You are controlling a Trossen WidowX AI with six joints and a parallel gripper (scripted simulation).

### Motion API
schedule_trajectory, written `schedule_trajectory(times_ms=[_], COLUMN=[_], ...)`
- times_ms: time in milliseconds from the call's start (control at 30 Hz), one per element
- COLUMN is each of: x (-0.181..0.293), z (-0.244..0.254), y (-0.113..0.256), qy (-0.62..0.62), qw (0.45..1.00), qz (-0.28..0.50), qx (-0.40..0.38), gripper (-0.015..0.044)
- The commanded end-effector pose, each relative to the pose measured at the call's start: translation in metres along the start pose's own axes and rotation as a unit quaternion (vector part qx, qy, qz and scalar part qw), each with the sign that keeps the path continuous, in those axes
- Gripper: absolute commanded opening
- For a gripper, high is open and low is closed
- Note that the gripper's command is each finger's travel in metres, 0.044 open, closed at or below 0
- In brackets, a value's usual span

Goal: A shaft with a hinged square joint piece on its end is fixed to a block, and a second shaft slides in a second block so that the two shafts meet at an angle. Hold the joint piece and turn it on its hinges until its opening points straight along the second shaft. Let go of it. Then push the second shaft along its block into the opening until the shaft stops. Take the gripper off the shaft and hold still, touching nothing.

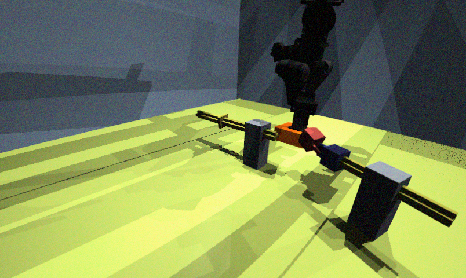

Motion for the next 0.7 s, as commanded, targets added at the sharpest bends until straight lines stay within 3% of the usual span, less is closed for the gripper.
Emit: schedule_trajectory(times_ms=[0, 333, 667], x=[0.000, 0.002, 0.005], z=[0.001, 0.001, 0.005], y=[0.000, -0.003, -0.020], qy=[-0.047, -0.184, -0.193], qw=[0.999, 0.983, 0.981], qz=[-0.007, -0.021, -0.022], qx=[0.000, 0.002, 0.002], gripper=[0.0440, 0.0440, 0.0440])
Point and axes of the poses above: the point midway between the two fingers, 35 mm back from their tips, its own y axis back along the fingers, its own z axis across the jaws, x = y × z, the point moved 2 cm from there along y, back along the fingers, and after that the axes turned 4 degrees about y, right-handed, at the moved point
